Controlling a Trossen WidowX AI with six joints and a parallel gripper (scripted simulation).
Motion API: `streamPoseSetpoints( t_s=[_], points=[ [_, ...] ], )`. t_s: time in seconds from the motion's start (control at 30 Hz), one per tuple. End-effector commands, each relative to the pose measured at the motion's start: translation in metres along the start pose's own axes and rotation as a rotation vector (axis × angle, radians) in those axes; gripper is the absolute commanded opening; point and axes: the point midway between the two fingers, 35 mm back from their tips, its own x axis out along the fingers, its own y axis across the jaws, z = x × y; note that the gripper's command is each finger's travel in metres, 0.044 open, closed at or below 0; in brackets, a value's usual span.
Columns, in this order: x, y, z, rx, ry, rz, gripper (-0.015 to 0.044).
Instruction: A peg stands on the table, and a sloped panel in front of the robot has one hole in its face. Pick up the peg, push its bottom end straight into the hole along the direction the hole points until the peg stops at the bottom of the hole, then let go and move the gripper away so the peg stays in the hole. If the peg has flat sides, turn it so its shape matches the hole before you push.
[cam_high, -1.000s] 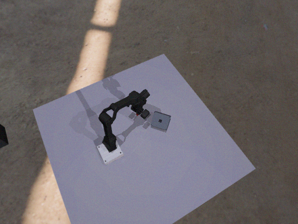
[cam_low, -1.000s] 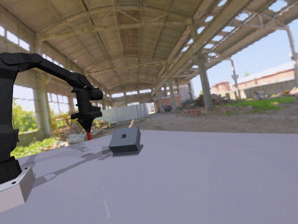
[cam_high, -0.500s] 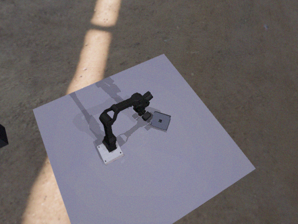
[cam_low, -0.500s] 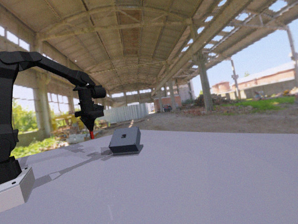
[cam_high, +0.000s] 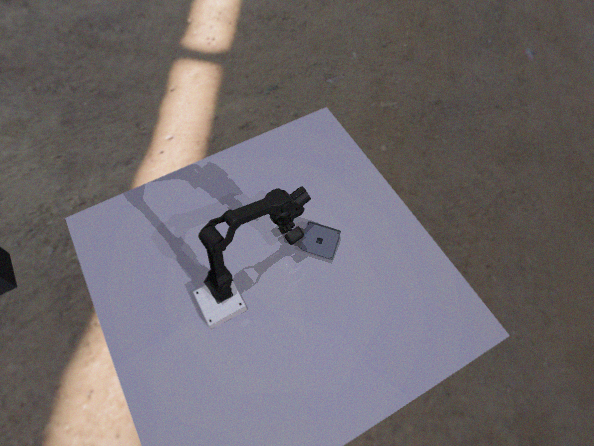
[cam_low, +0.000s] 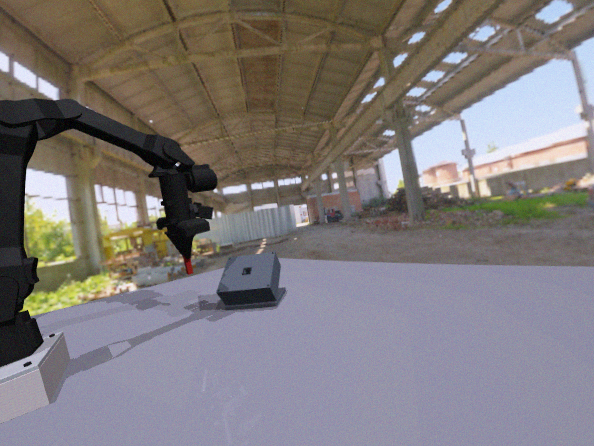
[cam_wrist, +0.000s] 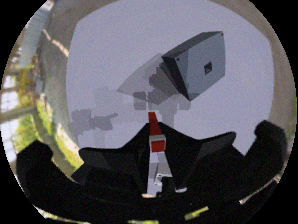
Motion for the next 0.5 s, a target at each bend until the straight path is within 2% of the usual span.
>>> streamPoseSetpoints(
  t_s=[0.0,0.47],
  points=[
    [-0.003,-0.004,0.003,0.04,-0.015,0.015,0.0],
    [-0.01,-0.021,0.009,0.16,-0.05,0.051,0.0]
  ],
)
